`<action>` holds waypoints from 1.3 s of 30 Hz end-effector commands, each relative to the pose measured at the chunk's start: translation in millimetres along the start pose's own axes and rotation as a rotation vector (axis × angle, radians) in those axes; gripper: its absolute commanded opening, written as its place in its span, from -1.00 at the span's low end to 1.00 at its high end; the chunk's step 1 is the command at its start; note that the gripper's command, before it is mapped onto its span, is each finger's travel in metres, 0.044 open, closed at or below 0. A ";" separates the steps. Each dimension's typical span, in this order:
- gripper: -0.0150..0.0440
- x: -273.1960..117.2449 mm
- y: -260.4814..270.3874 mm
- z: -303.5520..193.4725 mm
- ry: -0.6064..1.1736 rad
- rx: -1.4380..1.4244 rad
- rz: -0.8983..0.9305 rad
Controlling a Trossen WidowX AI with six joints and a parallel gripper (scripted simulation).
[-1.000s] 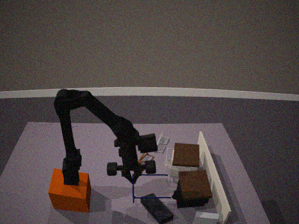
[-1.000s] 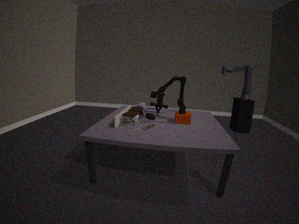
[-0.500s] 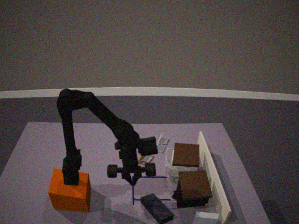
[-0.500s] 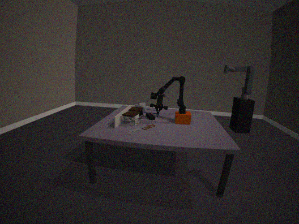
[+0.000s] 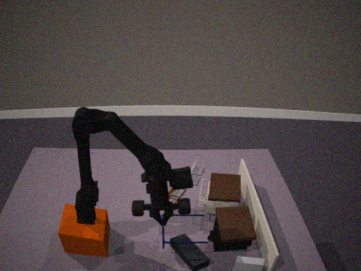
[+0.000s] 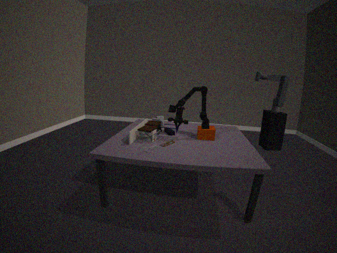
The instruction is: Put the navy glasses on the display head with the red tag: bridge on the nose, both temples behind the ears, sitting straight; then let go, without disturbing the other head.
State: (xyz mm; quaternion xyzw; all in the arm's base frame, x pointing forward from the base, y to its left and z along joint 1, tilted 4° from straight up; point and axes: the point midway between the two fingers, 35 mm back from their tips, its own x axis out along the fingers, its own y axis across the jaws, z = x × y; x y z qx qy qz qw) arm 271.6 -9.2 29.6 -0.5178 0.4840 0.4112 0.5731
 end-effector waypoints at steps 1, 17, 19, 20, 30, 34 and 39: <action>-0.49 -0.2 -8.1 -0.6 0.004 -0.001 -0.014; -0.49 1.7 -28.9 -0.5 0.004 -0.001 -0.003; -0.49 2.0 -31.7 -0.5 0.004 -0.001 -0.002; -0.49 2.1 -33.2 -0.6 0.004 -0.001 -0.002; -0.49 3.3 -47.4 -0.6 0.004 -0.001 -0.003; -0.49 3.7 -53.2 -0.6 0.004 -0.001 -0.004; -0.49 4.3 -60.3 -0.6 0.003 -0.001 -0.004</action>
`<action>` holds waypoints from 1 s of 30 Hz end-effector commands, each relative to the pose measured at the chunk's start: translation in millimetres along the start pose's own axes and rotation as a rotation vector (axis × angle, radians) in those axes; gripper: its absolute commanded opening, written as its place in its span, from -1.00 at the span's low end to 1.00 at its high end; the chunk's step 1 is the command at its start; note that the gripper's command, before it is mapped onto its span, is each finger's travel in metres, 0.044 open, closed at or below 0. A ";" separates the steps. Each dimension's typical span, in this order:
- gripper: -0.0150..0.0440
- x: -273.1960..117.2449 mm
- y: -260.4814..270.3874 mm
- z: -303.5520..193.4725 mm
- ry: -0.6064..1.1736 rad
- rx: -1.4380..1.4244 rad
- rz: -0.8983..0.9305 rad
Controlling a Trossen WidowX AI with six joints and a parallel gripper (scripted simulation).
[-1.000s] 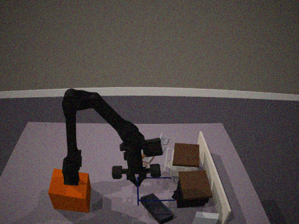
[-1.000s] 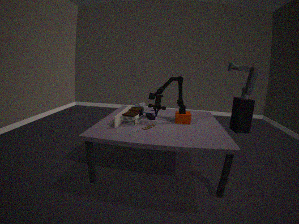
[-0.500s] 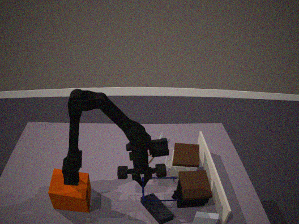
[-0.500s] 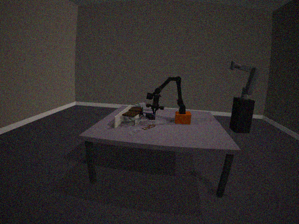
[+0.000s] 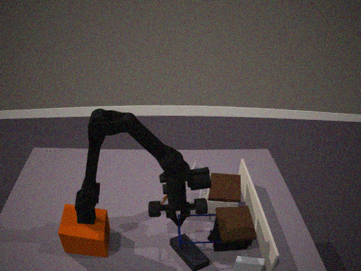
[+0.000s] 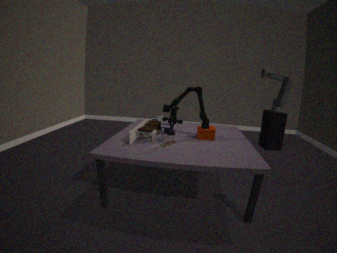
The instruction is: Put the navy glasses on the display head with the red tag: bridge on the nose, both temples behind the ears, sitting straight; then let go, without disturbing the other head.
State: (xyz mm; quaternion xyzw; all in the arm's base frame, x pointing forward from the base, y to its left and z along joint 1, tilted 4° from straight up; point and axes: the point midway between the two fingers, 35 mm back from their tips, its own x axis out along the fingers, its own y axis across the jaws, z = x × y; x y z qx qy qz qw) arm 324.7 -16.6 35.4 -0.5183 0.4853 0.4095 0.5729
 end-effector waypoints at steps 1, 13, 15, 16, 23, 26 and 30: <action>-0.49 -0.4 -8.0 -0.1 -0.002 -0.002 -0.004; -0.49 0.6 -25.3 -0.3 -0.011 -0.002 -0.005; -0.49 0.5 -28.2 -0.3 -0.011 -0.002 -0.005; -0.49 0.4 -29.6 -0.3 -0.011 -0.002 -0.006; -0.49 0.8 -39.8 -0.4 -0.011 -0.002 -0.006; -0.49 1.0 -44.1 -0.4 -0.011 -0.002 -0.007; -0.49 1.3 -49.6 -0.3 -0.011 -0.002 -0.007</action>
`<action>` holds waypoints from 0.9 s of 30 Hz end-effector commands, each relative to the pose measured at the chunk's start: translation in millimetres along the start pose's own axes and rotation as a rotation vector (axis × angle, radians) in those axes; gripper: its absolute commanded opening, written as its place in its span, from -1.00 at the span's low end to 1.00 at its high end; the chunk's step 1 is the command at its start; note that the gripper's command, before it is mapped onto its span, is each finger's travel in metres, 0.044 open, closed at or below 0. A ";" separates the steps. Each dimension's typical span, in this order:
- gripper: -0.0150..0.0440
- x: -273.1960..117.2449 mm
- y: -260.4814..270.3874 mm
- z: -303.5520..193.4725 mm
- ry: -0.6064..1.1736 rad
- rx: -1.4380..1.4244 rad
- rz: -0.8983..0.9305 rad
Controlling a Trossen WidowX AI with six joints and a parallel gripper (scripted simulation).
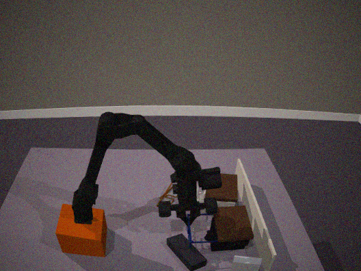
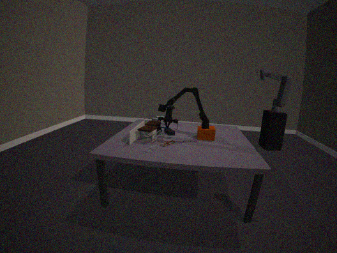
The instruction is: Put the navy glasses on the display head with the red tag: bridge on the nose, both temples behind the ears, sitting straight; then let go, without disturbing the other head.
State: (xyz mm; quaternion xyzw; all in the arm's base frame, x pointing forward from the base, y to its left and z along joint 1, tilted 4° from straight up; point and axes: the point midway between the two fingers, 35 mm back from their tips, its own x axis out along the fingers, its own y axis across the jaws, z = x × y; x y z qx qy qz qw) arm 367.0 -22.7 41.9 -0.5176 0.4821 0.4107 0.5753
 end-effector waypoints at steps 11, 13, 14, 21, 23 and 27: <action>-0.49 0.4 -22.6 0.2 -0.003 -0.001 -0.005; -0.49 0.6 -25.5 0.2 -0.003 -0.001 -0.006; -0.49 0.7 -27.0 0.2 -0.003 -0.001 -0.006; -0.49 2.0 -37.2 0.2 -0.003 -0.001 -0.007; -0.49 2.7 -40.1 0.2 -0.003 -0.001 -0.007; -0.49 3.5 -45.8 0.2 -0.003 -0.001 -0.008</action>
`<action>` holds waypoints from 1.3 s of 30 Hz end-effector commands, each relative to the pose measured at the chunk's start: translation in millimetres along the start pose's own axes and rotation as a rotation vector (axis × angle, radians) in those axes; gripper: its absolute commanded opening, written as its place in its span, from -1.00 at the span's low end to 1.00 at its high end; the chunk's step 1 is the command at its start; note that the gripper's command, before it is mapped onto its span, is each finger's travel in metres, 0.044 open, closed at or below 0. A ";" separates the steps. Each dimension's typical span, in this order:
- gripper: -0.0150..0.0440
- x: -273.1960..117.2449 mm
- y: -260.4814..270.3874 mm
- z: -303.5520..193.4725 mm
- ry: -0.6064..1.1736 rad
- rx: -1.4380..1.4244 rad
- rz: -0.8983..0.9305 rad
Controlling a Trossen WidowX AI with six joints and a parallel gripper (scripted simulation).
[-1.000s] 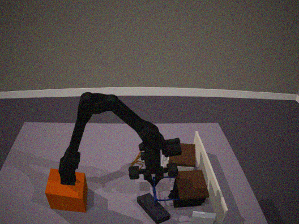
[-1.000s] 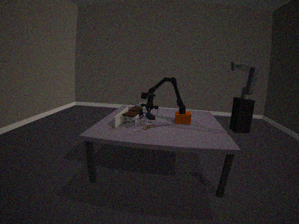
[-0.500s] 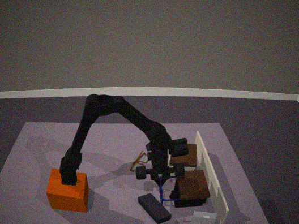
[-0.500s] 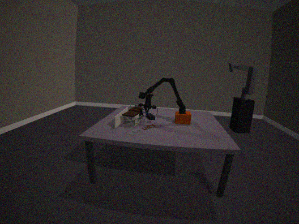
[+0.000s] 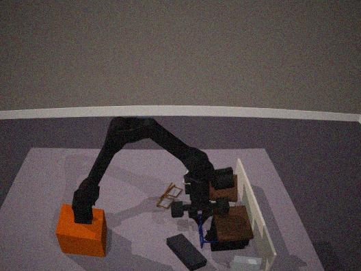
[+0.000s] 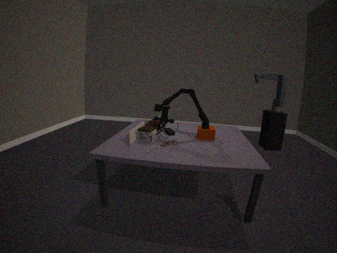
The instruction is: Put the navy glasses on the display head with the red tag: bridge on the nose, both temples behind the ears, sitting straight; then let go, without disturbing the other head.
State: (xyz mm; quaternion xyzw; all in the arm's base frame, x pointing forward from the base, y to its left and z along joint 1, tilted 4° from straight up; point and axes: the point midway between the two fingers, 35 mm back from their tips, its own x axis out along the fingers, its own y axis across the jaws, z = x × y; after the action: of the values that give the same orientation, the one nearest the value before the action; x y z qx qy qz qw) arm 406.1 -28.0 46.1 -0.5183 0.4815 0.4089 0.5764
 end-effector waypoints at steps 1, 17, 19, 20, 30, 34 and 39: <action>-0.49 0.0 -7.3 0.4 -0.004 -0.003 -0.003; -0.49 0.5 -12.9 0.4 -0.004 -0.003 -0.004; -0.49 0.7 -12.8 0.4 -0.004 -0.003 -0.004; -0.49 0.9 -12.7 0.4 -0.004 -0.003 -0.004; -0.49 3.6 -11.9 0.4 -0.004 -0.003 -0.004; -0.49 6.5 -11.8 0.4 -0.004 -0.003 -0.004; -0.49 7.2 -11.9 0.4 -0.004 -0.003 -0.004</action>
State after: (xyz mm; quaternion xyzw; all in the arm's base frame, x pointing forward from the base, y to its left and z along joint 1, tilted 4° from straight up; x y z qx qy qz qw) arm 419.0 -29.6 42.8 -0.5191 0.4806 0.4079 0.5772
